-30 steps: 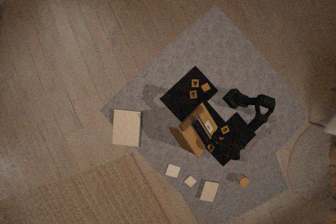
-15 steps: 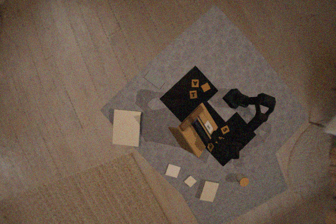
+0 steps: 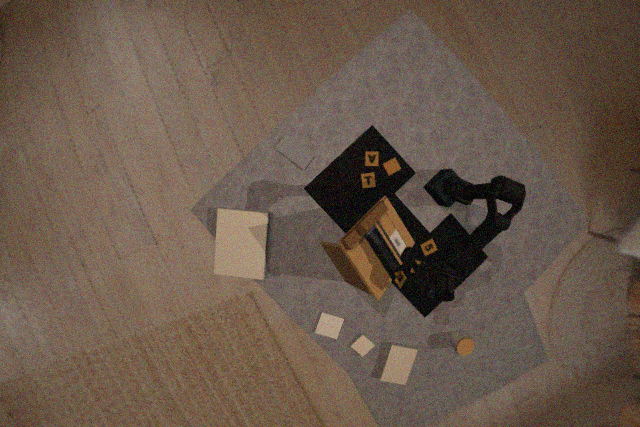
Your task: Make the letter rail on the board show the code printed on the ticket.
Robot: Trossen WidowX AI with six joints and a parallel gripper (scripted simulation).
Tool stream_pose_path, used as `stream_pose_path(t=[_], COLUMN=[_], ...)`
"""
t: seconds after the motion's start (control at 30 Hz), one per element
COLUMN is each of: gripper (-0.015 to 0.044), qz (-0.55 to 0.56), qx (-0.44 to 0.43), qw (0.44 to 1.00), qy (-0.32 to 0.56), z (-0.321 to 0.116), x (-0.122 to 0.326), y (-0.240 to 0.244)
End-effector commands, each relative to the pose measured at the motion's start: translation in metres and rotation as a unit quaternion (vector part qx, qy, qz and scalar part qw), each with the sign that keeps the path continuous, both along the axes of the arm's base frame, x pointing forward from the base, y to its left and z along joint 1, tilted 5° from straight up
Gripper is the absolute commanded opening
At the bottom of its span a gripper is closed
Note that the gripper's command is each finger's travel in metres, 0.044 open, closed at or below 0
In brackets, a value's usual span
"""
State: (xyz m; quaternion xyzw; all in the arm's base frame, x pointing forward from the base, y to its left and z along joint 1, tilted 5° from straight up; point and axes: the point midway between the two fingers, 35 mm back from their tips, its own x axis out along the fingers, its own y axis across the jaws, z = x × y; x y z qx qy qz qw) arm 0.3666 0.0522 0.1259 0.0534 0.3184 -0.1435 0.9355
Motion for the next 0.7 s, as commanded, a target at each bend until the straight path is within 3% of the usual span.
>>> stream_pose_path(t=[0.0, 0.67], gripper=[0.0000, 0.0000], qz=[0.003, 0.003], qx=[0.000, 0.000], qw=[1.000, 1.000], qy=[0.001, 0.001], z=[-0.0004, -0.0004], x=[-0.0011, -0.0039], y=[-0.0020, -0.0116])
